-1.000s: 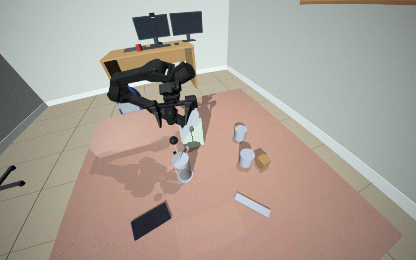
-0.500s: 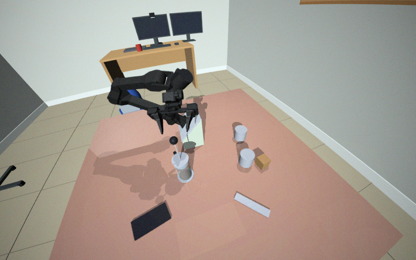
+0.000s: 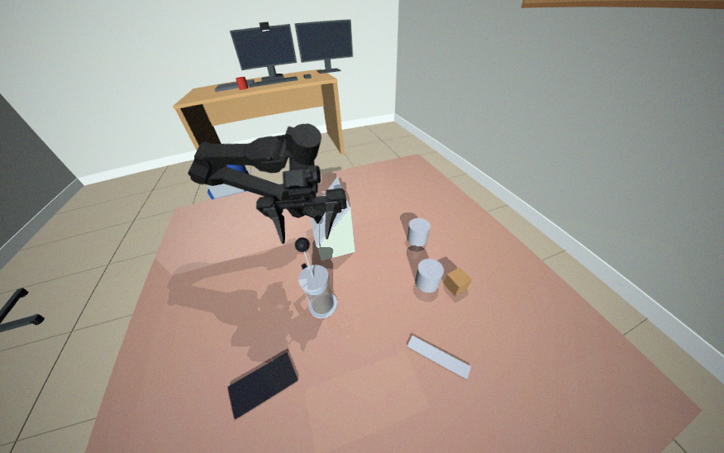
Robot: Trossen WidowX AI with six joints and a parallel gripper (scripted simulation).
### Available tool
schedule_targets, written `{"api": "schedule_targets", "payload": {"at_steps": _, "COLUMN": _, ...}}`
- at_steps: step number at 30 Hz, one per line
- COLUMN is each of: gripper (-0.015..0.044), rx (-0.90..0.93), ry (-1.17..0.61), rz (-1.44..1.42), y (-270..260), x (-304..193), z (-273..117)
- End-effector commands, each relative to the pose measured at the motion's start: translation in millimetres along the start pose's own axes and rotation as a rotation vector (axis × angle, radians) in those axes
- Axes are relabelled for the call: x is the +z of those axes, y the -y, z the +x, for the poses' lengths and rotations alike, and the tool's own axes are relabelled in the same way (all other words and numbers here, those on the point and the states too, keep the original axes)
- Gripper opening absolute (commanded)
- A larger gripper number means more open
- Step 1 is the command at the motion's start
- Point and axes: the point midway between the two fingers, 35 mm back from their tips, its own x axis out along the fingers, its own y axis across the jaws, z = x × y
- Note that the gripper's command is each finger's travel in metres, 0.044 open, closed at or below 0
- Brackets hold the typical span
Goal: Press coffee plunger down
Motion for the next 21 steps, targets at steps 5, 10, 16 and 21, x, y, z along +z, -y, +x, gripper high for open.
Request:
{"api": "schedule_targets", "payload": {"at_steps": 5, "gripper": 0.0440, "rx": -0.006, "ry": 0.011, "rz": -0.002, "y": 5.4, "x": 1.8, "z": 10.7}}
{"api": "schedule_targets", "payload": {"at_steps": 10, "gripper": 0.0361, "rx": -0.007, "ry": 0.012, "rz": -0.002, "y": 6.0, "x": 2.1, "z": 11.6}}
{"api": "schedule_targets", "payload": {"at_steps": 16, "gripper": 0.0204, "rx": -0.007, "ry": 0.012, "rz": -0.002, "y": 6.0, "x": 2.1, "z": 11.6}}
{"api": "schedule_targets", "payload": {"at_steps": 21, "gripper": 0.0125, "rx": -0.007, "ry": 0.012, "rz": -0.002, "y": 6.0, "x": 2.1, "z": 11.6}}
